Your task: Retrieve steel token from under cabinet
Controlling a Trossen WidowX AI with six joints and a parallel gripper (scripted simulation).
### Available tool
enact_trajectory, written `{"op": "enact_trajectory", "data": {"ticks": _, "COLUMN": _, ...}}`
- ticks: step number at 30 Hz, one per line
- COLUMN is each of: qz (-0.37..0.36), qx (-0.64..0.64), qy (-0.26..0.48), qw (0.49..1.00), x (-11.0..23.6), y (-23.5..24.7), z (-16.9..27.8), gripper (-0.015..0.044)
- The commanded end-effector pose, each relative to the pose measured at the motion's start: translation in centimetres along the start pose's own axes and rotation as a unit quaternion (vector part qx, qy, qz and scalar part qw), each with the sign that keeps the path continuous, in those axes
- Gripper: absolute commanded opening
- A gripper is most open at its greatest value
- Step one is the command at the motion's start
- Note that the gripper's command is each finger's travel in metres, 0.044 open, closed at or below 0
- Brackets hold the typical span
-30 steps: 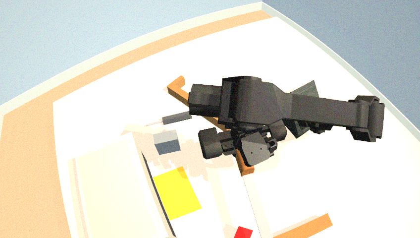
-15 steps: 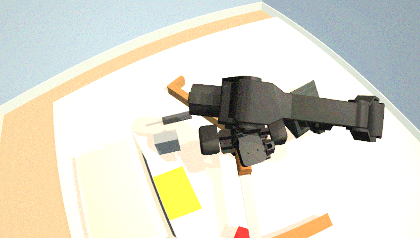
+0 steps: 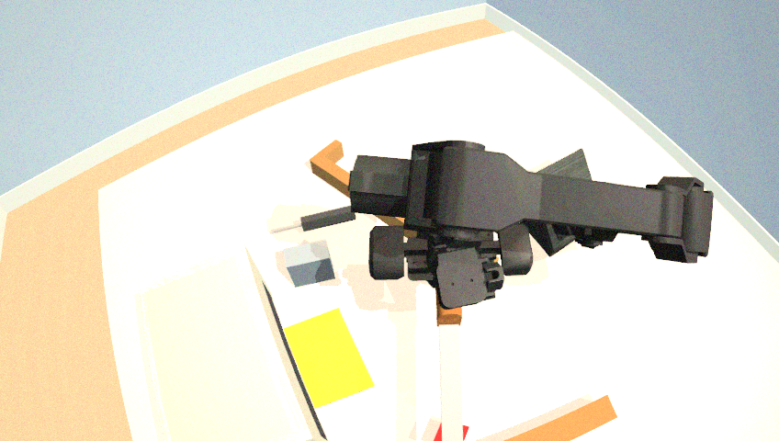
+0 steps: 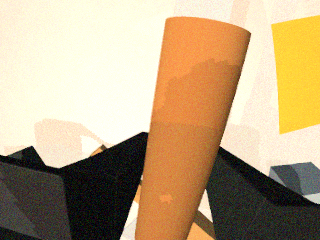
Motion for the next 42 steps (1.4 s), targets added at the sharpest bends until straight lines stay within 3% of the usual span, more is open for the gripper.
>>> {"op": "enact_trajectory", "data": {"ticks": 1, "qz": 0.001, "qx": -0.015, "qy": -0.004, "qw": 1.0, "x": 0.1, "y": 0.02, "z": 0.03, "gripper": 0.0}}
{"op": "enact_trajectory", "data": {"ticks": 42, "qz": 0.0, "qx": -0.176, "qy": -0.004, "qw": 0.984, "x": 0.1, "y": 0.02, "z": 0.05, "gripper": 0.0}}
Point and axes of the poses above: the point midway between the two fingers, 35 mm back from their tips, its own x axis back along the fingers, its own y axis across the jaws, z = x × y, the point moved 6 cm from there along x, back along the fingers, and after that the axes turned 4 degrees about -x, right-handed, at the moved point
